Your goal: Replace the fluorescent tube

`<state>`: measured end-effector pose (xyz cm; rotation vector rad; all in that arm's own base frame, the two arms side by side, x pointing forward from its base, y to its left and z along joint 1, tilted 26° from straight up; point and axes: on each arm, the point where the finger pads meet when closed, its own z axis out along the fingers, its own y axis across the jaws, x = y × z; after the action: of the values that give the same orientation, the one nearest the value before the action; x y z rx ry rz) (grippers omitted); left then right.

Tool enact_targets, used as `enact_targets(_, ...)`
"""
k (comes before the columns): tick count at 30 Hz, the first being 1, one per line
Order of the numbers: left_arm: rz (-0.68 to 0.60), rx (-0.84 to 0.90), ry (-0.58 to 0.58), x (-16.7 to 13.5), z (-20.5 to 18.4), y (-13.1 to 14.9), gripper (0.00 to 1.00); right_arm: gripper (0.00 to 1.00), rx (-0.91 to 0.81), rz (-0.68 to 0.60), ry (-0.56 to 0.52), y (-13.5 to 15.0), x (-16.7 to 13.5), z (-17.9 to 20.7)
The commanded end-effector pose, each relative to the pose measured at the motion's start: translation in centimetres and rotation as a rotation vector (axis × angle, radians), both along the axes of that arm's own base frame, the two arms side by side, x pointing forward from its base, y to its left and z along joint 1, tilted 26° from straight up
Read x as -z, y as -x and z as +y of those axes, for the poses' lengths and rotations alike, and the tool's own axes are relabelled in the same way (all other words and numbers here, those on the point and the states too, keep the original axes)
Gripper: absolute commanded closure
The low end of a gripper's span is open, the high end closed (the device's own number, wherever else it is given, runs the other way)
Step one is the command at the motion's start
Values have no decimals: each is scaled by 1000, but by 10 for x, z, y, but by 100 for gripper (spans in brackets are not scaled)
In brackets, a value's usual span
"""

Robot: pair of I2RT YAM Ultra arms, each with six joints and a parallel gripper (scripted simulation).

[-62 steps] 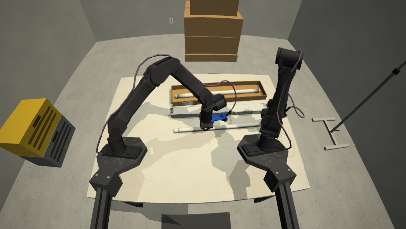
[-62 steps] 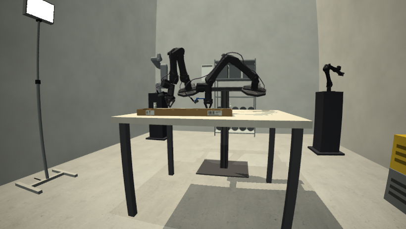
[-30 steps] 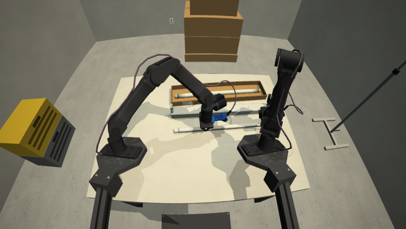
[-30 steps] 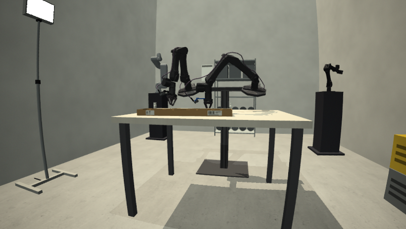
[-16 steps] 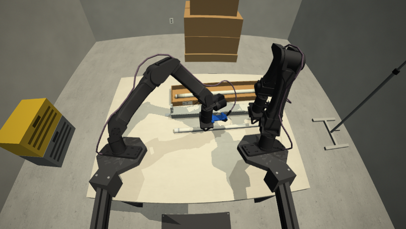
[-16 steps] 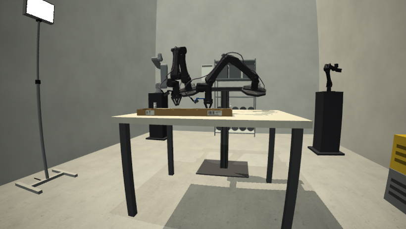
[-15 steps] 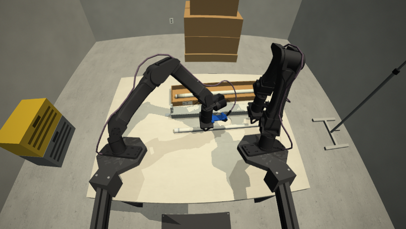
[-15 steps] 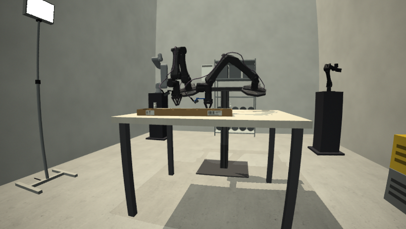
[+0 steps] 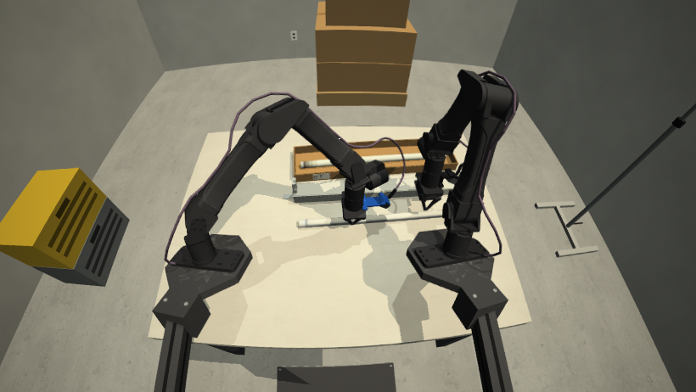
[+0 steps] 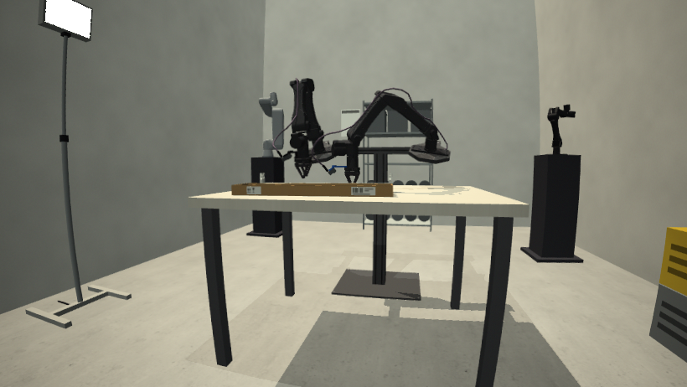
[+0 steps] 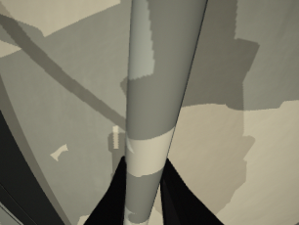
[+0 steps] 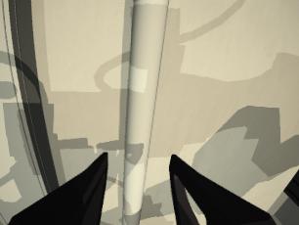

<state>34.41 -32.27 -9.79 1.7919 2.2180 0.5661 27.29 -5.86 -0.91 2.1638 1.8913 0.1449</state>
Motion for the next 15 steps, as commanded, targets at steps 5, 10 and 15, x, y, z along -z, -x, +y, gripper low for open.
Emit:
enact_targets(5,-38,33,56,-25,-25,-3,89,51,2,-14,8,-4,15,-5)
enact_targets(10,-38,33,56,-25,-25,-3,89,51,2,-28,0,-9,21,-6)
enact_targets(15,-38,33,56,-25,-25,-3,89,51,0,-20,0,-9,36,-7)
